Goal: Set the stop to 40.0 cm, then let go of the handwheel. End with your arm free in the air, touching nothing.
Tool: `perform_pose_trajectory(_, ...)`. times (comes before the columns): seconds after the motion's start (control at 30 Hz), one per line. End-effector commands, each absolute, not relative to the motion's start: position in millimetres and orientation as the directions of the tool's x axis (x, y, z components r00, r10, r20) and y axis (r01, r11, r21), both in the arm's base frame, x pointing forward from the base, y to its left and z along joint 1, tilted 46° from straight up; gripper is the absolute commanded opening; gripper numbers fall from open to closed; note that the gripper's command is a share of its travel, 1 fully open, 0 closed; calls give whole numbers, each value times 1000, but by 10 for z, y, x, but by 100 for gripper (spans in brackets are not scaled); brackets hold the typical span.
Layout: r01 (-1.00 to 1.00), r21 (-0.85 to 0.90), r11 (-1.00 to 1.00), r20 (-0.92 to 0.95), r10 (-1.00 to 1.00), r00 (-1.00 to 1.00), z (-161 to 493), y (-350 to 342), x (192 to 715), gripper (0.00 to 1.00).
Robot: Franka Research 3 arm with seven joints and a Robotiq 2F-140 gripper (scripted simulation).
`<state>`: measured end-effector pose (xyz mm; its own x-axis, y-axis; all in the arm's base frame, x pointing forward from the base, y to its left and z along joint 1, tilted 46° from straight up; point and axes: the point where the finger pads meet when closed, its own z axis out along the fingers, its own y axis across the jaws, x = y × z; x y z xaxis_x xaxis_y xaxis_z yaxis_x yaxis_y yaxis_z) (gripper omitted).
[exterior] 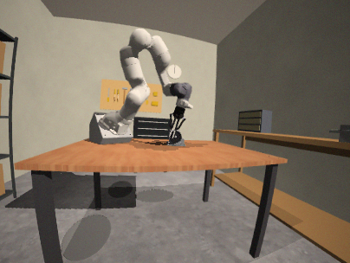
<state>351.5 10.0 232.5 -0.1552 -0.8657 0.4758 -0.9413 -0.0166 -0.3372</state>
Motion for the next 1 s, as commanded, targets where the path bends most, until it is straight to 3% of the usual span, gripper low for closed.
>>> perform_pose_trajectory(0.0, -943, -332, -10, 476, -865, -158, 2214, 40, 3524, 4)
perform_pose_trajectory(0.97, -943, -332, -10, 476, -865, -158, 2087, -83, 3808, 4)
